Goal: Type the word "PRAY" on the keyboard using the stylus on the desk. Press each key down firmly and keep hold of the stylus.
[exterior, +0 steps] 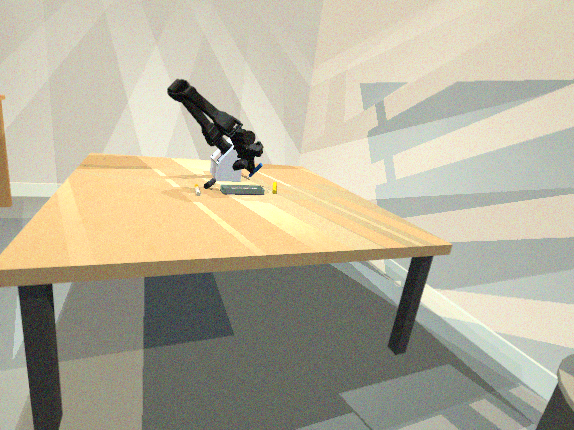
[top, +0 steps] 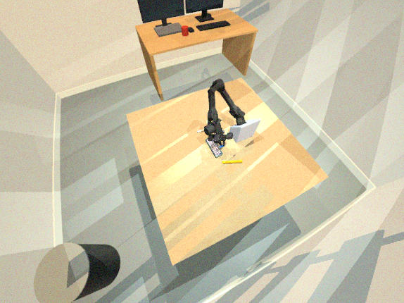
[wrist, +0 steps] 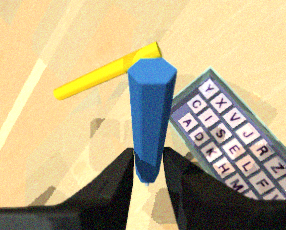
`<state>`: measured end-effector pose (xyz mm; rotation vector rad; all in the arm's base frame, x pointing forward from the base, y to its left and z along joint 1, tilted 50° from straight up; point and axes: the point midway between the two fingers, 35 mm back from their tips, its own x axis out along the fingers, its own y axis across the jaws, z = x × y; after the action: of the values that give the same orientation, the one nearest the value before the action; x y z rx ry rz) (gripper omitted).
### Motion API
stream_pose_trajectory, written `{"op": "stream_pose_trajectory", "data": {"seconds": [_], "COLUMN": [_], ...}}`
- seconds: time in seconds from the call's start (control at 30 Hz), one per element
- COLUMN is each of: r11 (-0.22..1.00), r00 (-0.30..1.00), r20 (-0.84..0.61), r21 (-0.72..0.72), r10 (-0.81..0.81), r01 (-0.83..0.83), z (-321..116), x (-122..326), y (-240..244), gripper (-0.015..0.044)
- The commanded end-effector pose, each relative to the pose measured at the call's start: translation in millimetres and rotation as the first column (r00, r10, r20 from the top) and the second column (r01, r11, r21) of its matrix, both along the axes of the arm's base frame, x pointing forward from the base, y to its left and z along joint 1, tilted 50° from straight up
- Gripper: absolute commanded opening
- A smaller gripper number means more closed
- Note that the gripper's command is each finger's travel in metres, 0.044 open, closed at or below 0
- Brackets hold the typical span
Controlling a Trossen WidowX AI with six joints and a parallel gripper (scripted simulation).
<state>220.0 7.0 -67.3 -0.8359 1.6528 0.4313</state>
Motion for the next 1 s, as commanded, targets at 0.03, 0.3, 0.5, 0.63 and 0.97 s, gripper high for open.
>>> {"op": "stream_pose_trajectory", "data": {"seconds": [0.03,0.3,0.5,0.63,0.97], "r11": [0.998,0.992,0.987,0.984,0.978], "r00": [0.996,0.976,0.947,0.921,0.830], "r20": [0.085,0.217,0.320,0.389,0.555], "r21": [0.057,0.119,0.146,0.155,0.139], "r10": [0.005,0.012,0.019,0.026,0.055], "r01": [-0.010,-0.038,-0.070,-0.093,-0.157], "z": [10.2,24.9,36.9,45.3,67.5], "x": [6.4,14.5,19.7,22.8,28.2], "y": [-3.7,-11.1,-17.4,-21.9,-33.9], "gripper": [0.0000,0.0000,0.0000,0.0000,0.0000]}}
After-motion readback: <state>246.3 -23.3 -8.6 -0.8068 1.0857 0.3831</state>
